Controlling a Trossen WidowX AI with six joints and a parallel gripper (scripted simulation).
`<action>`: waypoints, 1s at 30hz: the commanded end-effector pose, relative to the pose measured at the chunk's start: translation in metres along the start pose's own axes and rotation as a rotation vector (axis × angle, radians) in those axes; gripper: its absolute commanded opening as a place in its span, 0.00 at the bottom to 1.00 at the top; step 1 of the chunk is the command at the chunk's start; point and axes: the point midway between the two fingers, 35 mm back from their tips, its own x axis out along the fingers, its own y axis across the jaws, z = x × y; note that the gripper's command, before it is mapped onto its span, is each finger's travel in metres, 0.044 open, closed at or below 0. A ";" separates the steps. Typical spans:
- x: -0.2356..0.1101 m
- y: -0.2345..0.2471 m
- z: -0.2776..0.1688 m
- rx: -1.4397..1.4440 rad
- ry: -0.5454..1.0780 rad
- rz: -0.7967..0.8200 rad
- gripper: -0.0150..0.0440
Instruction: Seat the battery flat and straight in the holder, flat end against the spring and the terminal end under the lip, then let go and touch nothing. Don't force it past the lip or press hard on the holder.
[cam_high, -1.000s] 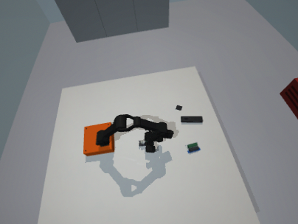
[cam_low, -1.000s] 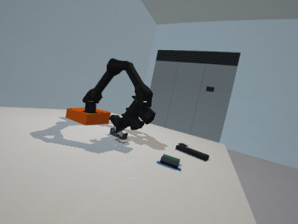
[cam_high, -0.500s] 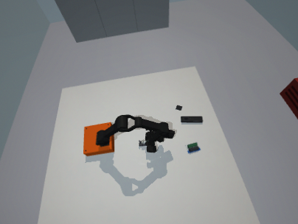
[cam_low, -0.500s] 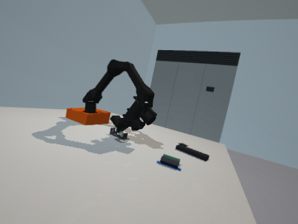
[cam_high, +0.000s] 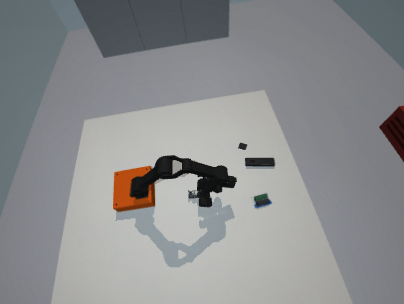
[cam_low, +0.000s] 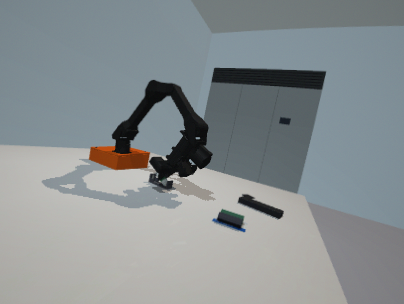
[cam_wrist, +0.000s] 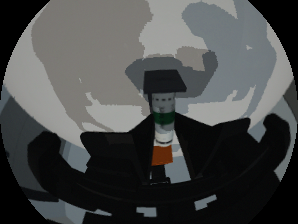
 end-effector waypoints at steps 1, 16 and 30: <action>-0.002 0.000 0.005 0.002 -0.048 0.003 0.39; 0.001 0.000 0.005 0.001 -0.120 0.004 0.39; 0.004 0.000 0.004 0.000 -0.187 0.004 0.39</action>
